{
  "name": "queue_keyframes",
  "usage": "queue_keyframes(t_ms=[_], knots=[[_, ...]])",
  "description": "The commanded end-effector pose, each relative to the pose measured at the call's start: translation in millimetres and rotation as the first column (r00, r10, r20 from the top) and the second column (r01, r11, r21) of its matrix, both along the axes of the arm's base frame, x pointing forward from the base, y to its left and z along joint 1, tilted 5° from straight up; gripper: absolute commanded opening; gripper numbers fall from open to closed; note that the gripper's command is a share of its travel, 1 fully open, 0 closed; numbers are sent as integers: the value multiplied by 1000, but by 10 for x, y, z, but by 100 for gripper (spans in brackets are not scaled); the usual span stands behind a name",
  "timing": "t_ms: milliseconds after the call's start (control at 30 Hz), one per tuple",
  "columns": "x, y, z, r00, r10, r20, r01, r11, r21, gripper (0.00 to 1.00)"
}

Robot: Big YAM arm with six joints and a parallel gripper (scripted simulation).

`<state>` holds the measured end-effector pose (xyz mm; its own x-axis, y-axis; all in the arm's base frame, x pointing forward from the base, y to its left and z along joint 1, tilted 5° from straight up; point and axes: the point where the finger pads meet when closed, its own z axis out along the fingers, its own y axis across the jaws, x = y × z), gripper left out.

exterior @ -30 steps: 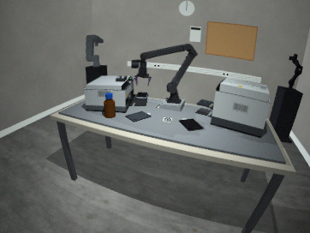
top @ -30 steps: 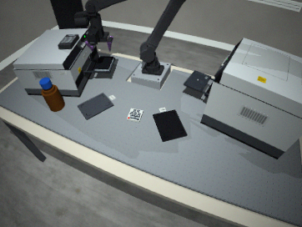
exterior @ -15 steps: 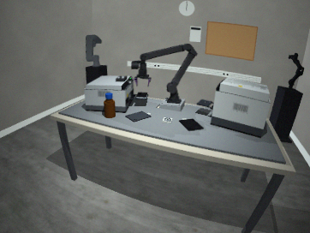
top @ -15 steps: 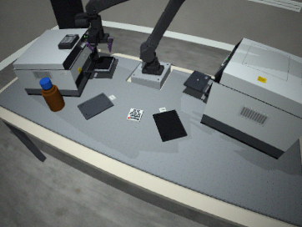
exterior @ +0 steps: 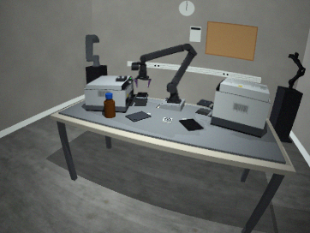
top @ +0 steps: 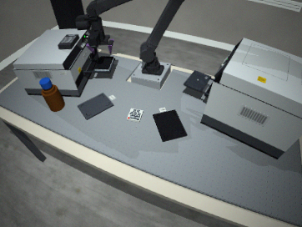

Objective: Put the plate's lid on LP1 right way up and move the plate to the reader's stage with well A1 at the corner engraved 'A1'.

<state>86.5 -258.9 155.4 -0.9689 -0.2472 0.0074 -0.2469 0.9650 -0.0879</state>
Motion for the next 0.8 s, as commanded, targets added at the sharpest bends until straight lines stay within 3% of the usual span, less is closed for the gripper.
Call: queue_keyframes(t_ms=[0, 767], knots=[[-38, -72, -88, 1000, 0, -5, 0, 1000, 1, 100], [-36, -74, -207, 1000, 7, 3, -7, 1000, 4, 100]])
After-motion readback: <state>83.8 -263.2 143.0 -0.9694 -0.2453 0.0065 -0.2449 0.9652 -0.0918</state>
